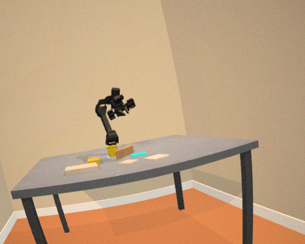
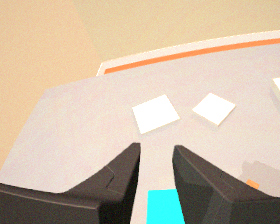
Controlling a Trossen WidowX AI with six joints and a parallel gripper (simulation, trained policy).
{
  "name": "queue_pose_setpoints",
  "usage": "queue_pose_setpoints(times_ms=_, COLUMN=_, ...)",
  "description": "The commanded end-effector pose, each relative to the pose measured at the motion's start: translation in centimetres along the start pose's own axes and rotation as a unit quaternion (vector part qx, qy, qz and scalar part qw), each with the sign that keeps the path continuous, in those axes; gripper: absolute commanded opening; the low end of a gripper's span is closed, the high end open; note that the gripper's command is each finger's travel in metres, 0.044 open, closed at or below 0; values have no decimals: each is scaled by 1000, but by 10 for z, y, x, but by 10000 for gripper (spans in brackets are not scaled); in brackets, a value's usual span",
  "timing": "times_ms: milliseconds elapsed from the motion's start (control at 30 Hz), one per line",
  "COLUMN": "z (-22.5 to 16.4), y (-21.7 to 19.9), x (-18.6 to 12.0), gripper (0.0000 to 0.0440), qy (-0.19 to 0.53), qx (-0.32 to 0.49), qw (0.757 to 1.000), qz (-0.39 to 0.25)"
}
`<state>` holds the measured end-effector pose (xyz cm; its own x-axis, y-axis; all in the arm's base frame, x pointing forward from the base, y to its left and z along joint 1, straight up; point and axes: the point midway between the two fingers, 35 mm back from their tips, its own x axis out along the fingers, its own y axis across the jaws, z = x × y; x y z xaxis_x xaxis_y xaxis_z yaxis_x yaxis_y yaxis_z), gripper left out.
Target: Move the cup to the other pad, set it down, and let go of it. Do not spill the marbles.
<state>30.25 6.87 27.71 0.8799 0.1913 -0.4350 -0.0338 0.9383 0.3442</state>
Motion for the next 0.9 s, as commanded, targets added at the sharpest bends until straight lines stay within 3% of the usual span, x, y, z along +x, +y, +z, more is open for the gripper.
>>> queue_pose_setpoints(times_ms=0, z=-4, y=3, x=1, gripper=97, qy=29, qx=18, qw=999, qz=-7)
queue_pose_setpoints(times_ms=867, z=-44, y=2, x=5, gripper=128, qy=221, qx=45, qw=970, qz=-93)
